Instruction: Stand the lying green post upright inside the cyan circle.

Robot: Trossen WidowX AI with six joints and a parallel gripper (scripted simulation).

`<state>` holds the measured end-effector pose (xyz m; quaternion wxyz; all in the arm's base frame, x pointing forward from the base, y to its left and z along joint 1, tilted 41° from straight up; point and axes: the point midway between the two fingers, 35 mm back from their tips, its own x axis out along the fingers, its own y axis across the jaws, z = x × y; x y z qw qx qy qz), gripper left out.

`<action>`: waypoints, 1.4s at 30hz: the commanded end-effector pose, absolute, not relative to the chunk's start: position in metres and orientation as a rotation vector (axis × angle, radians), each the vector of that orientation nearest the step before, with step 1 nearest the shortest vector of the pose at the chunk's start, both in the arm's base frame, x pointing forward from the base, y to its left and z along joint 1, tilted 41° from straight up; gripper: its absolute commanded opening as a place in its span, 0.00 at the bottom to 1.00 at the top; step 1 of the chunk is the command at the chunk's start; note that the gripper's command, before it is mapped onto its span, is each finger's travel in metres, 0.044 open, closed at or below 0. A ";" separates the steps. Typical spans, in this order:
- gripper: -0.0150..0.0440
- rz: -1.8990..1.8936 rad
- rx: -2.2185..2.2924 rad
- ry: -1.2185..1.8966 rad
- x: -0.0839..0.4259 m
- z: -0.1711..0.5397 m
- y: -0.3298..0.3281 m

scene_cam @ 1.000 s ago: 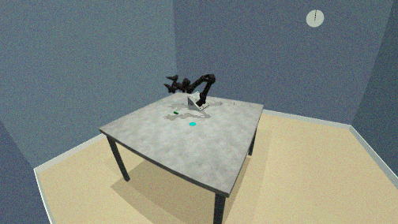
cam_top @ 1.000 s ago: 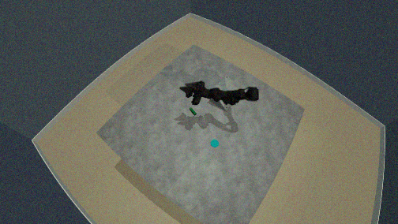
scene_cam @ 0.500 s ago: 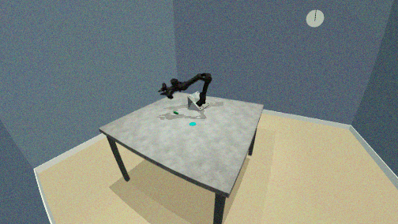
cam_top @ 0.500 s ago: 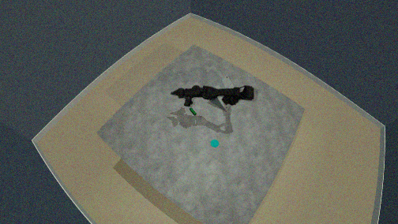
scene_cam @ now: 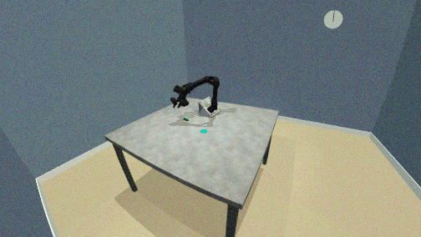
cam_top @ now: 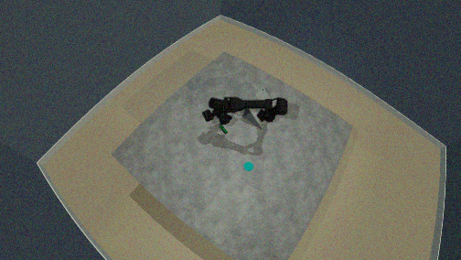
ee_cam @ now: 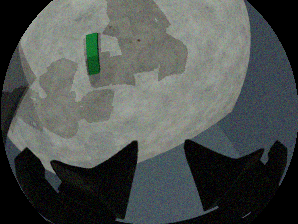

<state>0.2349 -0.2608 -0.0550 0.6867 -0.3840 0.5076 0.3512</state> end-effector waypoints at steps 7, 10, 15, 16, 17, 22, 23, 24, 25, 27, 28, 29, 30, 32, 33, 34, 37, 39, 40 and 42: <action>0.65 1.228 -0.440 0.852 0.211 -0.002 -0.195; 0.65 1.232 -0.433 0.847 0.211 -0.001 -0.194; 0.65 1.232 -0.433 0.847 0.211 -0.001 -0.194; 0.65 1.232 -0.433 0.847 0.211 -0.001 -0.194; 0.65 1.232 -0.433 0.848 0.211 -0.003 -0.193; 0.65 1.230 -0.435 0.848 0.221 -0.045 -0.163; 0.65 1.230 -0.435 0.847 0.222 -0.054 -0.155; 0.65 1.231 -0.434 0.846 0.223 -0.063 -0.147; 0.65 1.231 -0.434 0.846 0.223 -0.072 -0.138; 0.65 1.232 -0.433 0.844 0.222 -0.086 -0.123; 0.65 1.232 -0.432 0.843 0.222 -0.089 -0.119; 0.65 1.233 -0.432 0.843 0.222 -0.091 -0.117; 0.65 1.233 -0.432 0.843 0.222 -0.091 -0.117; 0.60 1.233 -0.432 0.843 0.222 -0.091 -0.117; 0.56 1.233 -0.432 0.843 0.222 -0.091 -0.117; 0.51 1.233 -0.432 0.843 0.222 -0.091 -0.117; 0.38 1.233 -0.432 0.843 0.222 -0.091 -0.117; 0.29 1.233 -0.432 0.843 0.222 -0.091 -0.117; 0.29 1.233 -0.432 0.843 0.222 -0.091 -0.117; 0.29 1.233 -0.432 0.843 0.222 -0.091 -0.117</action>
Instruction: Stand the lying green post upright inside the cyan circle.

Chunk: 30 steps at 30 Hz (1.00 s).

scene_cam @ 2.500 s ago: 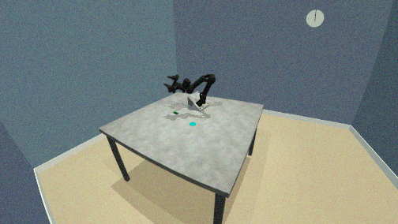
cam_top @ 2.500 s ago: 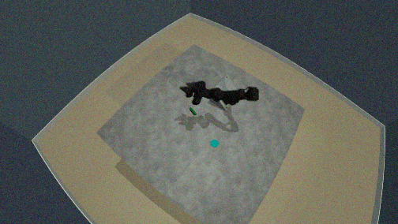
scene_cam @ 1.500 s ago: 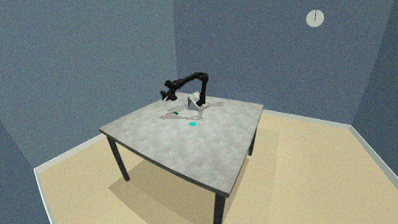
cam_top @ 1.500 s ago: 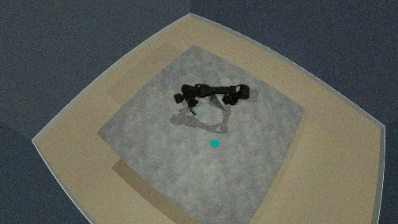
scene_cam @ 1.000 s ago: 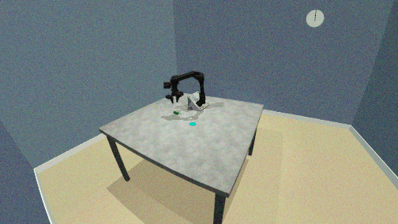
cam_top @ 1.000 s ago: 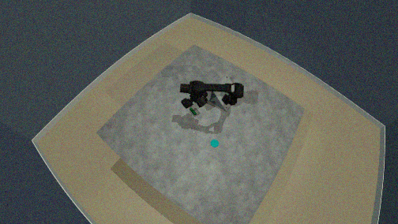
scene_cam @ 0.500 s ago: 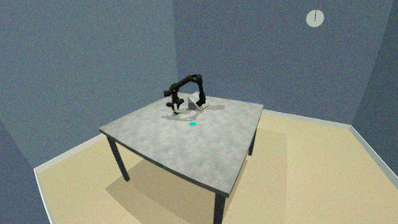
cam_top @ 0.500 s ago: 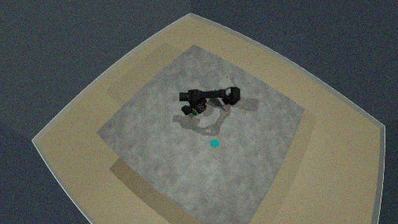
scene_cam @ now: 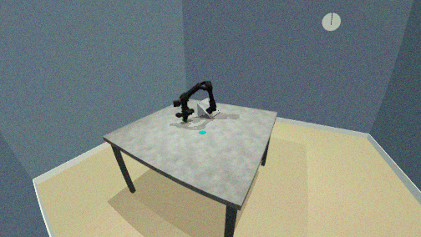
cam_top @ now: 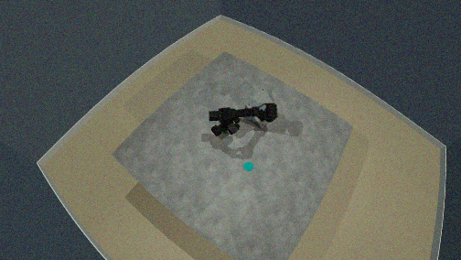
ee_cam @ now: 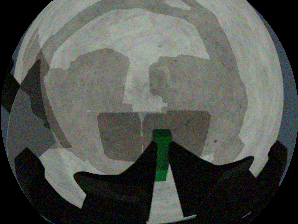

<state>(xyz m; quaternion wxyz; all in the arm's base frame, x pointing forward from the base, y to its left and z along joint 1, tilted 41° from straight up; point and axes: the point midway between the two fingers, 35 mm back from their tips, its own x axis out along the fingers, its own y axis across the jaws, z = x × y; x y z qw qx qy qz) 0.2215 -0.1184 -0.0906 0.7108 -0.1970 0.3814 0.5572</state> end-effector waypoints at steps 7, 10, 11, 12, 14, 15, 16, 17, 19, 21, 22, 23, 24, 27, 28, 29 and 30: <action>0.29 1.231 -0.433 0.845 0.223 -0.080 -0.130; 0.29 1.231 -0.434 0.845 0.223 -0.073 -0.136; 0.29 1.231 -0.434 0.846 0.223 -0.071 -0.139; 0.29 1.231 -0.434 0.846 0.223 -0.069 -0.141; 0.29 1.231 -0.434 0.846 0.223 -0.065 -0.145; 0.29 1.231 -0.434 0.846 0.223 -0.062 -0.147; 0.29 1.230 -0.434 0.847 0.223 -0.060 -0.149; 0.29 1.230 -0.434 0.847 0.222 -0.058 -0.152; 0.29 1.230 -0.435 0.847 0.222 -0.053 -0.156; 0.29 1.230 -0.435 0.847 0.221 -0.049 -0.160; 0.29 1.230 -0.435 0.848 0.221 -0.046 -0.162; 0.29 1.230 -0.435 0.848 0.221 -0.044 -0.164; 0.29 1.230 -0.435 0.848 0.220 -0.041 -0.166; 0.29 1.231 -0.434 0.848 0.219 -0.034 -0.172; 0.29 1.231 -0.434 0.848 0.218 -0.031 -0.174; 0.29 1.231 -0.434 0.848 0.218 -0.029 -0.176; 0.29 1.231 -0.434 0.848 0.217 -0.026 -0.177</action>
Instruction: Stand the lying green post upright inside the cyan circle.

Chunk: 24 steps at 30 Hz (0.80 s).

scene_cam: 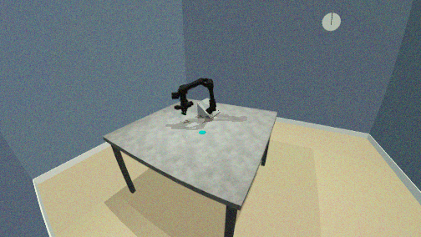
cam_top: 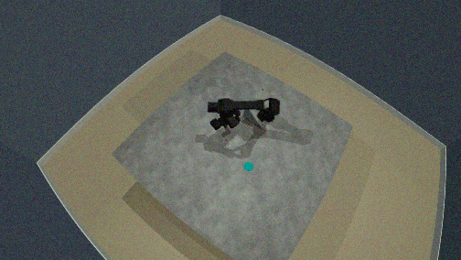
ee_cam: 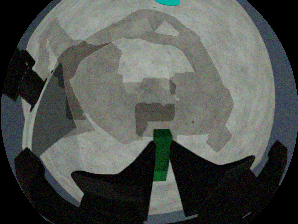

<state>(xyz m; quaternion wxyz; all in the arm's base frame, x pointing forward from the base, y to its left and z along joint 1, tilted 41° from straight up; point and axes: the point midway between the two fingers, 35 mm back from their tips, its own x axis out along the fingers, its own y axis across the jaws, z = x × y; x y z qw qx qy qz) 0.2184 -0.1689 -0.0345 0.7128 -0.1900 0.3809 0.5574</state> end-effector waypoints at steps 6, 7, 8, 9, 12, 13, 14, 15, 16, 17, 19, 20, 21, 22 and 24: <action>0.29 1.231 -0.434 0.848 0.213 -0.011 -0.188; 0.29 1.232 -0.433 0.848 0.213 -0.008 -0.190; 0.29 1.232 -0.433 0.848 0.212 -0.005 -0.192; 0.29 1.232 -0.433 0.847 0.211 -0.003 -0.193; 0.29 1.232 -0.433 0.847 0.211 -0.001 -0.194; 0.29 1.231 -0.431 0.849 0.211 -0.001 -0.194; 0.29 1.226 -0.424 0.855 0.212 0.000 -0.194; 0.29 1.219 -0.413 0.865 0.214 0.001 -0.193; 0.29 1.210 -0.399 0.876 0.216 0.003 -0.192; 0.29 1.200 -0.386 0.887 0.218 0.005 -0.191; 0.29 1.182 -0.359 0.909 0.222 0.008 -0.190; 0.29 1.172 -0.345 0.920 0.224 0.010 -0.189; 0.29 1.163 -0.332 0.931 0.226 0.012 -0.188; 0.29 1.154 -0.318 0.942 0.228 0.014 -0.187; 0.29 1.134 -0.291 0.963 0.232 0.017 -0.185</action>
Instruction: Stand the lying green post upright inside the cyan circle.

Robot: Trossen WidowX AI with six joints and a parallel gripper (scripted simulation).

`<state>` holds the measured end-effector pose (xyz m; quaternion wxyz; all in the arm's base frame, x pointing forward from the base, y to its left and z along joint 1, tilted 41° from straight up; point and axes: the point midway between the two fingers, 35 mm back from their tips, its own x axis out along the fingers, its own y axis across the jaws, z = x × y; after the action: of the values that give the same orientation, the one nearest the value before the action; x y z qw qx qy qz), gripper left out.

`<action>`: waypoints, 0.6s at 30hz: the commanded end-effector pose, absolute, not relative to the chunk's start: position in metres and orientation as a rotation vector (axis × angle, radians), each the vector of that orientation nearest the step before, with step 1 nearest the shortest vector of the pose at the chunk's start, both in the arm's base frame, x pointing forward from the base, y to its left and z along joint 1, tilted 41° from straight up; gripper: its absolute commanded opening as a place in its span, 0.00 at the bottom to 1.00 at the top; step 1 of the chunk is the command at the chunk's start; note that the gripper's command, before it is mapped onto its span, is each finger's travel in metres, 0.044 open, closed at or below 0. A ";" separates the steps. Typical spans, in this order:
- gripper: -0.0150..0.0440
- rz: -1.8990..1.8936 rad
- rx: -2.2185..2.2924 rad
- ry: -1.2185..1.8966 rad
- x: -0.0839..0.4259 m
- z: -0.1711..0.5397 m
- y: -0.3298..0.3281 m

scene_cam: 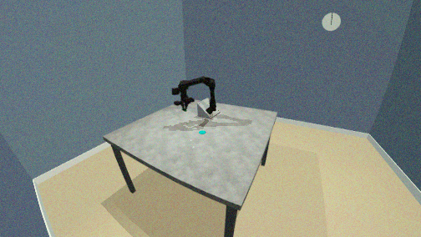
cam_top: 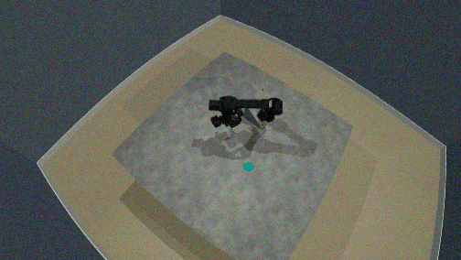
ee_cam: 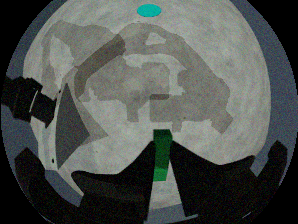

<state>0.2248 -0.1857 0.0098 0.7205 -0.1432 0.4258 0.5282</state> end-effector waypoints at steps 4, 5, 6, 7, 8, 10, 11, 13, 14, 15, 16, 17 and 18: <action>0.29 1.095 -0.236 1.004 0.240 0.024 -0.181; 0.29 1.085 -0.223 1.013 0.242 0.026 -0.180; 0.29 1.075 -0.209 1.023 0.244 0.028 -0.178; 0.29 1.065 -0.195 1.033 0.246 0.030 -0.177; 0.29 1.055 -0.182 1.042 0.248 0.032 -0.176; 0.29 1.035 -0.154 1.061 0.251 0.035 -0.174; 0.29 1.025 -0.140 1.071 0.253 0.037 -0.172; 0.29 1.004 -0.113 1.089 0.257 0.041 -0.170; 0.29 0.994 -0.099 1.098 0.259 0.043 -0.168; 0.29 0.984 -0.085 1.106 0.261 0.045 -0.167; 0.29 0.973 -0.071 1.115 0.262 0.046 -0.165; 0.29 0.963 -0.057 1.124 0.264 0.048 -0.164; 0.29 0.952 -0.044 1.132 0.266 0.050 -0.163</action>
<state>0.2592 -0.1651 0.0424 0.7342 -0.0336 0.5083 0.4489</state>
